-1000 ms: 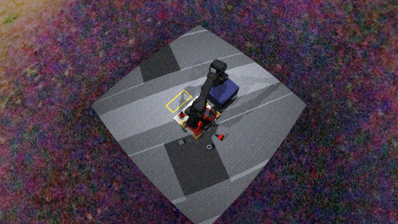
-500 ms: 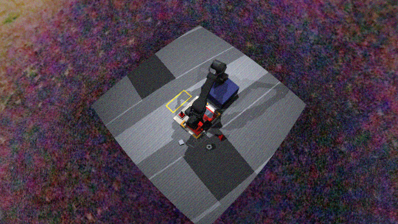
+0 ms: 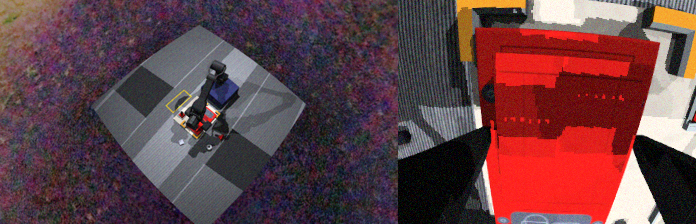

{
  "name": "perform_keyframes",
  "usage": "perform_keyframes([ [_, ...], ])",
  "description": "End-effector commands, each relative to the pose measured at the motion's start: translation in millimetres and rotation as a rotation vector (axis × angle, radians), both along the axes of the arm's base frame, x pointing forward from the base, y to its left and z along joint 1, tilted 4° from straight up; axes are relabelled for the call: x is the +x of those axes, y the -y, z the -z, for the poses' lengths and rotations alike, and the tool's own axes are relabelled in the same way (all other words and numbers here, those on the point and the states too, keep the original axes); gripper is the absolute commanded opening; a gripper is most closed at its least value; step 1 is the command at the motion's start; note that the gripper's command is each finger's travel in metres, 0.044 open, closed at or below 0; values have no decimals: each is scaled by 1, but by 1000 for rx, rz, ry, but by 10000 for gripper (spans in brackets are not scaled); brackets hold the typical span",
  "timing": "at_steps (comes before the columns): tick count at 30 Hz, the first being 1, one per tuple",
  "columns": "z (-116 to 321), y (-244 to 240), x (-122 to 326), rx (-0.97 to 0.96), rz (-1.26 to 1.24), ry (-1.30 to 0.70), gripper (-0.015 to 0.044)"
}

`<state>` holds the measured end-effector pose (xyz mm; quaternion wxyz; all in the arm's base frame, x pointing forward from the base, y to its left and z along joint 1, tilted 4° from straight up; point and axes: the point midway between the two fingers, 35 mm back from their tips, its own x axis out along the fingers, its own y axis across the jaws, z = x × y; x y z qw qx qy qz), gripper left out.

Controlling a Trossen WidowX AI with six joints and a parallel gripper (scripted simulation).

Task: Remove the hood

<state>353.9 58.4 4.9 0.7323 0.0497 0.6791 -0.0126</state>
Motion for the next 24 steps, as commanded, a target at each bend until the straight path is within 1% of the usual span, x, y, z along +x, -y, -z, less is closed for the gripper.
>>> perform_keyframes([
  [1, 3, -1, 0, 6, 5, 0, 440],
  [2, 3, -1, 0, 6, 5, 0, 440],
  [6, 1, 0, 0, 0, 0, 0, 335],
  [15, 1, 0, 0, 0, 0, 0, 275],
  [24, -3, 0, 0, 0, 0, 0, 39],
])
